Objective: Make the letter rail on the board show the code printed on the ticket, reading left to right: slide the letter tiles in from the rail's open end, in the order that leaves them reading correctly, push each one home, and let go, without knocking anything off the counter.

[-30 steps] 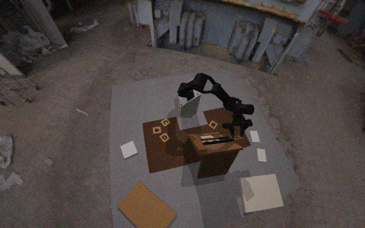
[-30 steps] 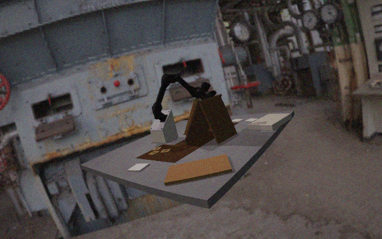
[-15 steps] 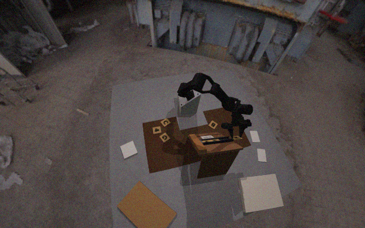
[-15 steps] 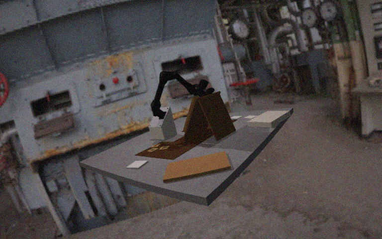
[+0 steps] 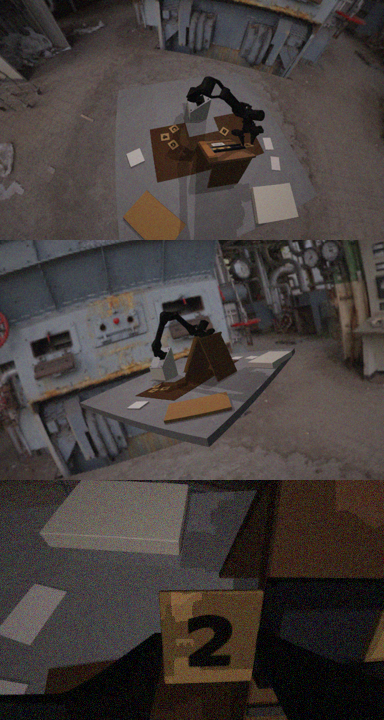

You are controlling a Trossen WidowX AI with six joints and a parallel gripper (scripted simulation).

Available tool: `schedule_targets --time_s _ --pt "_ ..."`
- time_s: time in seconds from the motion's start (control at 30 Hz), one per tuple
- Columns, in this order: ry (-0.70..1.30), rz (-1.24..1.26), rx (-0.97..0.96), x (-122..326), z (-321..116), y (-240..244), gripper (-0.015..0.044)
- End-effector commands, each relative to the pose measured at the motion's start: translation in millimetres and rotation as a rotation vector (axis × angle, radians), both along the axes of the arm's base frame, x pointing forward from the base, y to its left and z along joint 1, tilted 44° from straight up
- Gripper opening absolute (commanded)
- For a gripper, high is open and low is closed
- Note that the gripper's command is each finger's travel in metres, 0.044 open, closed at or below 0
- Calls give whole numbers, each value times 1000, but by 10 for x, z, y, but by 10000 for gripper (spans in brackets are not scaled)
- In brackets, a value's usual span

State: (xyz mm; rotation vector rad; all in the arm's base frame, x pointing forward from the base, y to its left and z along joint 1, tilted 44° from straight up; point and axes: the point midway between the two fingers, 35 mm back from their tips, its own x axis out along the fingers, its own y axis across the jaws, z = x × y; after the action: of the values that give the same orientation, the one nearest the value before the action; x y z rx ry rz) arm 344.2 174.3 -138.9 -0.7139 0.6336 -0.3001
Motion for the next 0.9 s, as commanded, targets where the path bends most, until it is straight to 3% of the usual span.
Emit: schedule_targets --time_s 0.0,0.87 --pt "-5 4 7 21 59 9 0" --pt "-5 4 6 15 144 -89 0"
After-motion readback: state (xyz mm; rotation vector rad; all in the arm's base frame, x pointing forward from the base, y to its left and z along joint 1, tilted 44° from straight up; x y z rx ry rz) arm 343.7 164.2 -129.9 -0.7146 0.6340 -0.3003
